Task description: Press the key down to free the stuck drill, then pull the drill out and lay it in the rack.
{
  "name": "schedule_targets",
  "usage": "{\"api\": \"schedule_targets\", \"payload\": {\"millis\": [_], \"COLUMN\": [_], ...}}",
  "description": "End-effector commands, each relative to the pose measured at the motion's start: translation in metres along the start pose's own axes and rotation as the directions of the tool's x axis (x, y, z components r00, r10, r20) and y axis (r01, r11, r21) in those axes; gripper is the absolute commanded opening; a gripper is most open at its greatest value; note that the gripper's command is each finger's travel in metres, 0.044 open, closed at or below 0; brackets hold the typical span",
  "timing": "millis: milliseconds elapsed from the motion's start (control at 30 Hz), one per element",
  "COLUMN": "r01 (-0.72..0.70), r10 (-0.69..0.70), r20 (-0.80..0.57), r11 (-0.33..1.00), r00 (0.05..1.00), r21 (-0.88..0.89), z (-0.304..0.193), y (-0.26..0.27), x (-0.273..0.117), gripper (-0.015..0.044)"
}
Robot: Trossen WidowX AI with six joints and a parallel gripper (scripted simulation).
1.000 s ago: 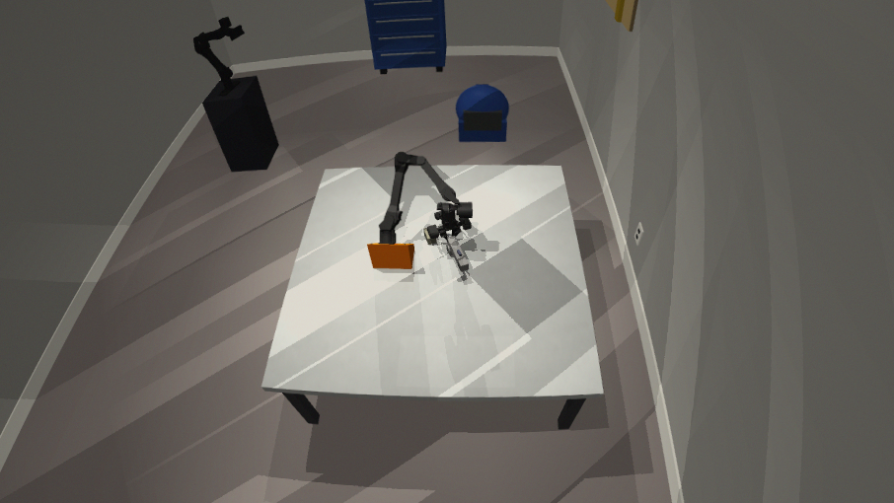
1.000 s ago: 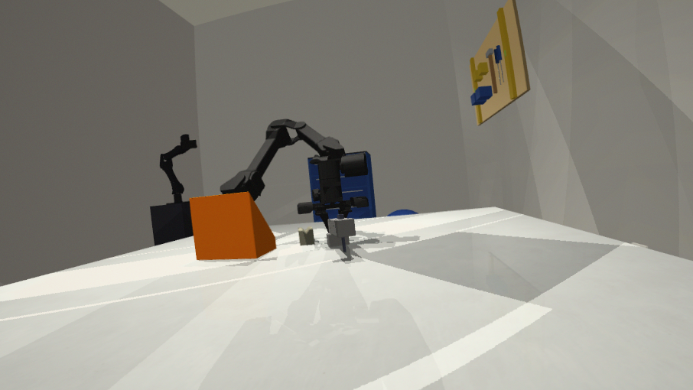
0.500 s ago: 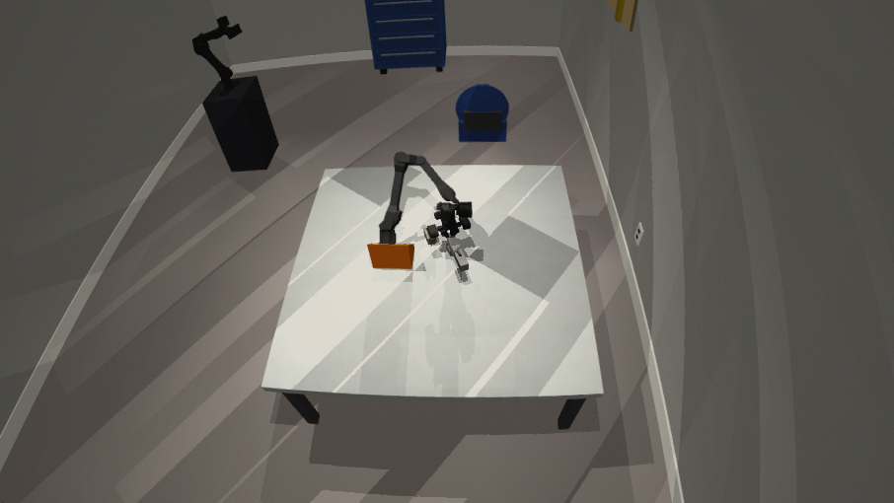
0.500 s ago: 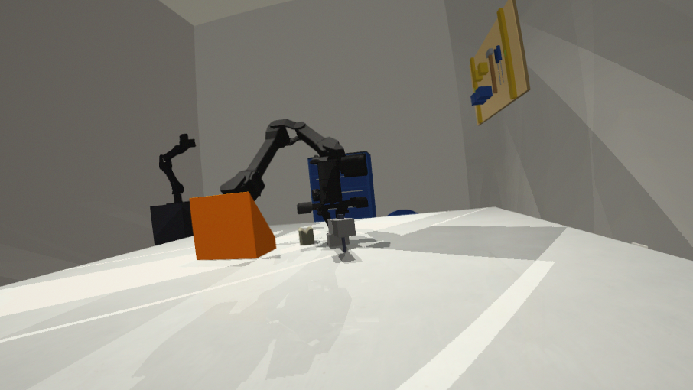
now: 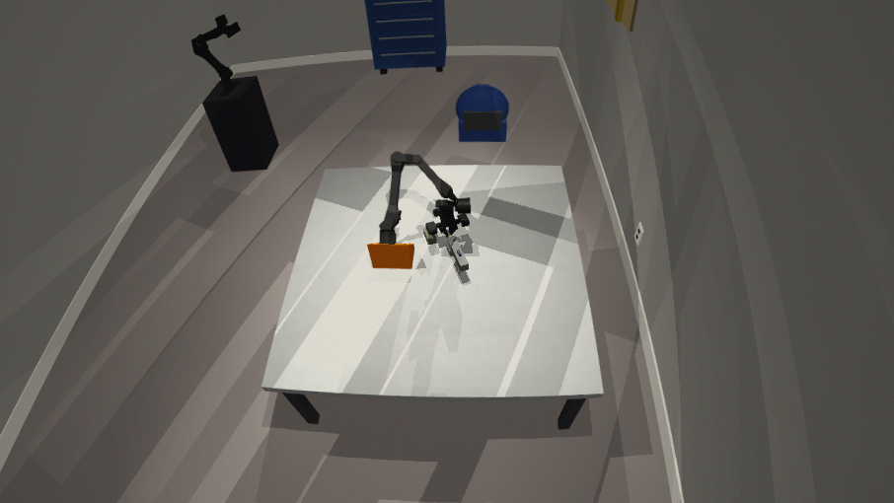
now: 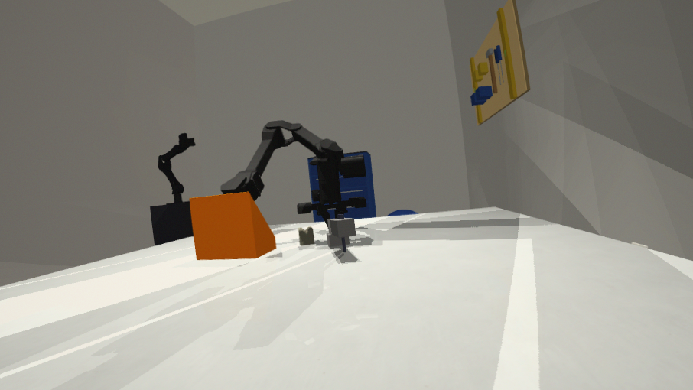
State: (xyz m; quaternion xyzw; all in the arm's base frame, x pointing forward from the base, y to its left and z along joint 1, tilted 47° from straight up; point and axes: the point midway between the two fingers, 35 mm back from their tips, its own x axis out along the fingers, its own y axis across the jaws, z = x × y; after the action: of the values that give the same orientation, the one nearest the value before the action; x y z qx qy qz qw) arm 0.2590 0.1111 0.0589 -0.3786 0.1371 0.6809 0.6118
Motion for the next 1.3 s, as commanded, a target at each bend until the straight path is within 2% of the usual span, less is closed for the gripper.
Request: {"api": "schedule_targets", "payload": {"millis": [0, 333, 900, 1267], "r01": [0.003, 0.003, 0.003, 0.003], "r10": [-0.003, -0.003, -0.003, -0.003], "r20": [0.001, 0.002, 0.001, 0.001], "r11": [1.0, 1.0, 1.0, 1.0], "r00": [1.0, 1.0, 1.0, 1.0], "r21": [0.002, 0.002, 0.002, 0.002], "z": [0.006, 0.021, 0.012, 0.007], "y": [0.001, 0.001, 0.0, 0.0], "x": [0.0, 0.001, 0.002, 0.003], "gripper": [0.0, 0.0, 0.044, 0.044]}}
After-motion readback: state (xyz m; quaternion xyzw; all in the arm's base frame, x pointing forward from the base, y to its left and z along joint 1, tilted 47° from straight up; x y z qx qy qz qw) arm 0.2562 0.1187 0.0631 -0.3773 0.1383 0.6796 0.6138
